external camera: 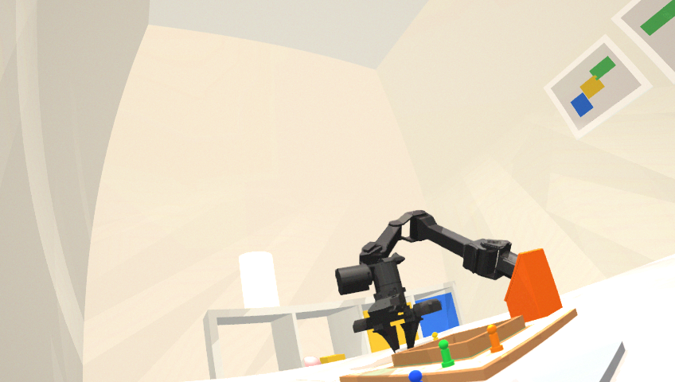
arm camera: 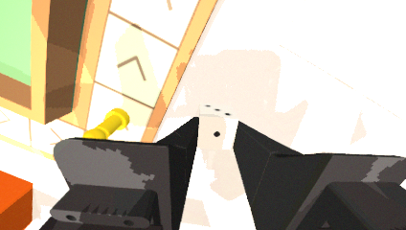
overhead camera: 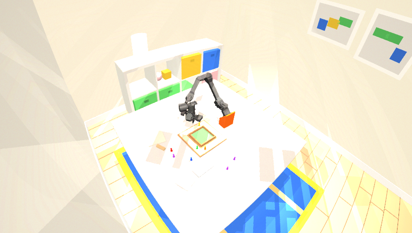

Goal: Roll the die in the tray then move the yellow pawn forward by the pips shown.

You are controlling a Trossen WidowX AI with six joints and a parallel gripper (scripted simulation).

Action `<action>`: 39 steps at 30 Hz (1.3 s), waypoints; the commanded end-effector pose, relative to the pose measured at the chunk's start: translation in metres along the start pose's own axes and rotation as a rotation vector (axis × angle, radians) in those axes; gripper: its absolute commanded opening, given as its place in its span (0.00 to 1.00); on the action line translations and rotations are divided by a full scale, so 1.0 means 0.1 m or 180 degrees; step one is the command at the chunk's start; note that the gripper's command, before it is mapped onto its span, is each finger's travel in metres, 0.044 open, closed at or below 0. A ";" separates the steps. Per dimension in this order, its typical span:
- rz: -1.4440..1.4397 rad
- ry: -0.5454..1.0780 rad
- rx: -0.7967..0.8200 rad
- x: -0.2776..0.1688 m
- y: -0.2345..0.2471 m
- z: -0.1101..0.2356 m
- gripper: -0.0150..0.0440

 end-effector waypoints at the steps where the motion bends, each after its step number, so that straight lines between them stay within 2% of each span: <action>1: -0.0021 -0.0050 0.0001 0.03 -0.03 0.15 0.25; 20: -0.0014 -0.0036 -0.0007 -0.11 -0.02 1.18 0.25; 28: 0.0173 -0.0035 -0.0002 -0.01 0.03 1.16 0.25; 39: 0.1271 -0.0051 0.0014 0.49 0.39 1.06 0.25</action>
Point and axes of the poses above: the point midway between the two fingers, 35 mm back from their tips, its own z axis back along the fingers, its own y axis across the jaws, x = y × z, the point moved 7 cm from there along z, back along the fingers, and after that the axes turned 8 degrees about z, right-handed, at the moved point
